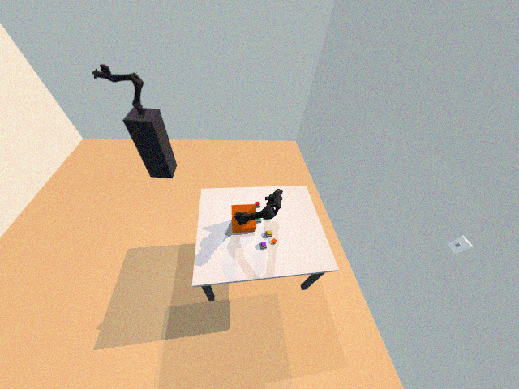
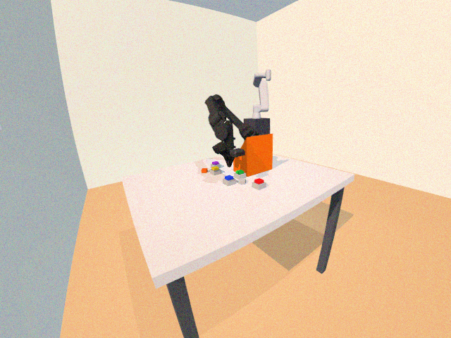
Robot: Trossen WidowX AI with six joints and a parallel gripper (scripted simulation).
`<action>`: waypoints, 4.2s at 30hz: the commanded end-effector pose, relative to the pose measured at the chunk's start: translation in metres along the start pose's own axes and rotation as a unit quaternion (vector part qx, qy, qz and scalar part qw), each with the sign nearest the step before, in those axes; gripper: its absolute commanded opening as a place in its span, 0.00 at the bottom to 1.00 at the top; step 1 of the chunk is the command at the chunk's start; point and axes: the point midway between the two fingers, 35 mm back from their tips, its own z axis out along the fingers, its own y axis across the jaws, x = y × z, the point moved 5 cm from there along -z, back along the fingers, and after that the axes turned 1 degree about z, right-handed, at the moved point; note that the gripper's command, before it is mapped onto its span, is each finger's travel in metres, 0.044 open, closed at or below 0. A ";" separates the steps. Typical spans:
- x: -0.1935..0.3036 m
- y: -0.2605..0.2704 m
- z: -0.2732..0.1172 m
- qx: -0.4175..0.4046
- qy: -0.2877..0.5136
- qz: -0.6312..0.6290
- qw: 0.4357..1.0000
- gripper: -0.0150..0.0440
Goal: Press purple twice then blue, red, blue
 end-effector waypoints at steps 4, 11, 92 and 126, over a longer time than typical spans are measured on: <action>-0.001 0.000 -0.038 -0.007 -0.010 0.006 1.000 0.29; 0.037 0.078 -0.045 -0.017 -0.010 0.004 1.000 0.29; 0.081 0.133 -0.041 -0.012 -0.009 0.006 1.000 0.29; -0.003 0.000 0.024 -0.005 -0.010 0.007 1.000 0.29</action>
